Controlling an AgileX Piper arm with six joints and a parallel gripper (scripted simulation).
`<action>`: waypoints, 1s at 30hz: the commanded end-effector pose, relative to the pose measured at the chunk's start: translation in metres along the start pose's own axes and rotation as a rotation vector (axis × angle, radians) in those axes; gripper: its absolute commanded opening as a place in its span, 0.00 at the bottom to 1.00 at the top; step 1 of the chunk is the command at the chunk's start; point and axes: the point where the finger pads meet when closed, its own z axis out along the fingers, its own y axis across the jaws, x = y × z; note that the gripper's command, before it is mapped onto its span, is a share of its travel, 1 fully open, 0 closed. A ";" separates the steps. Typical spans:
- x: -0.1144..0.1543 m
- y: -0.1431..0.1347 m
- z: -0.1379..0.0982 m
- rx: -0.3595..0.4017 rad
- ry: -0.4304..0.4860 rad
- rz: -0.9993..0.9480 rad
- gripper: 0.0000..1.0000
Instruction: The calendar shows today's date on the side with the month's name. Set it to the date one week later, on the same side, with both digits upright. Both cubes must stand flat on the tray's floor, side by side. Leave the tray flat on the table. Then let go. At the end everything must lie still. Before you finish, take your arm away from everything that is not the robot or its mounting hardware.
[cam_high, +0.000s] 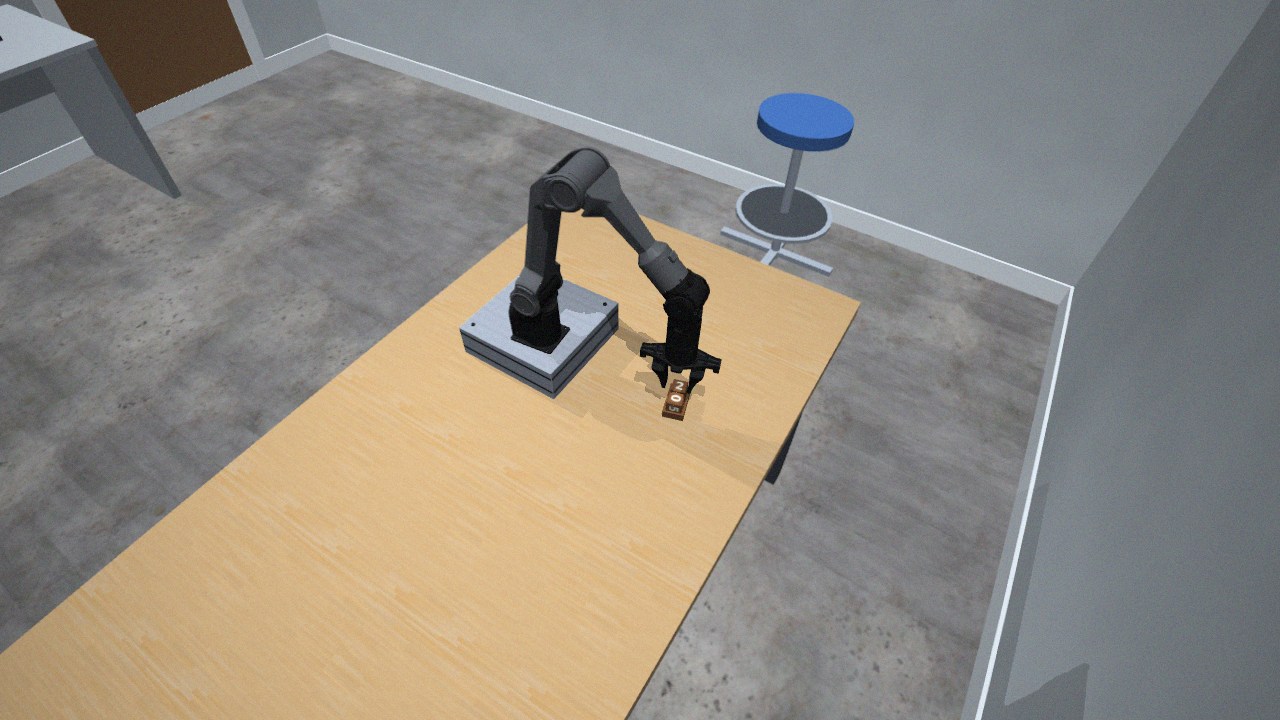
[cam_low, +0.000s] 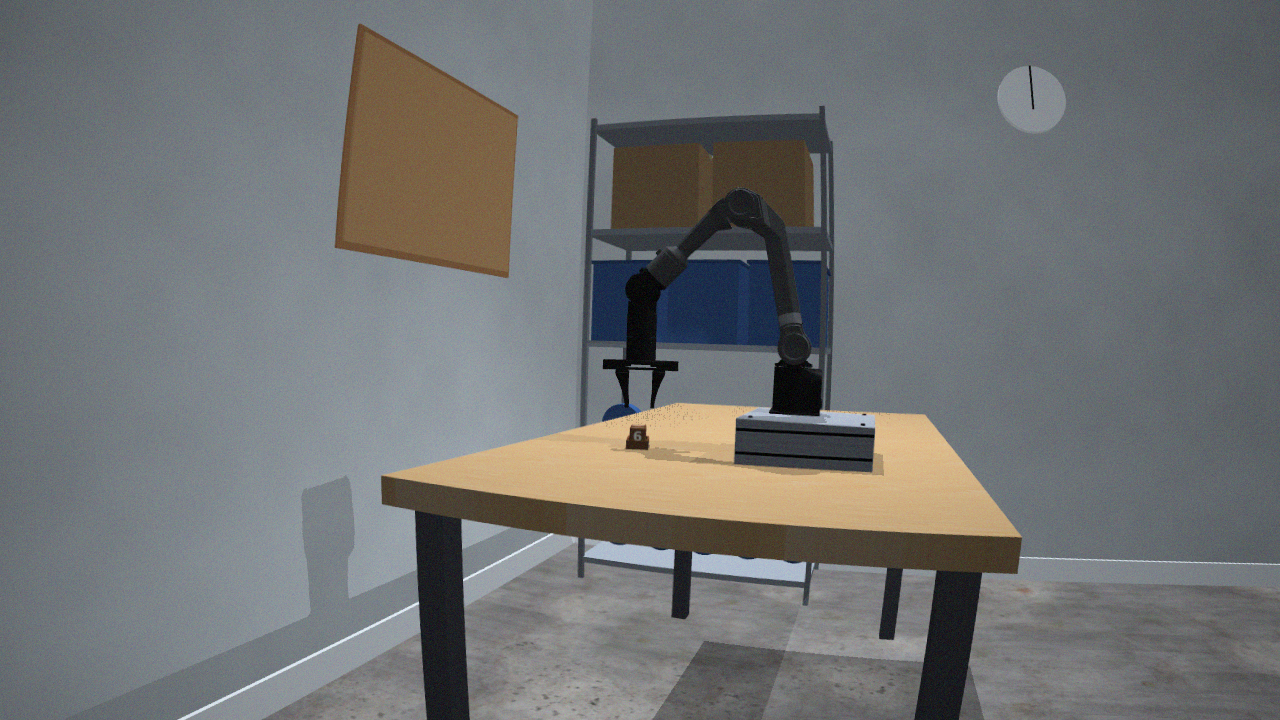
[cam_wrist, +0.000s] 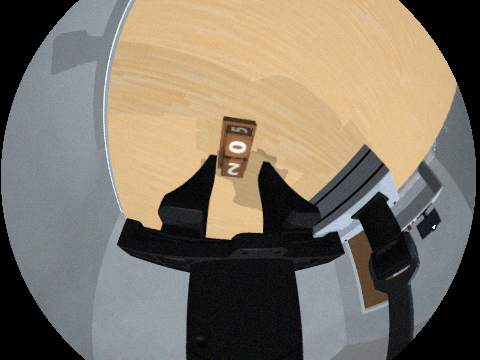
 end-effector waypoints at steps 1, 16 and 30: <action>0.000 0.000 0.003 0.001 0.000 -0.002 0.61; 0.000 0.000 0.021 0.001 0.000 -0.002 0.61; 0.000 0.001 0.027 -0.002 -0.001 -0.002 0.61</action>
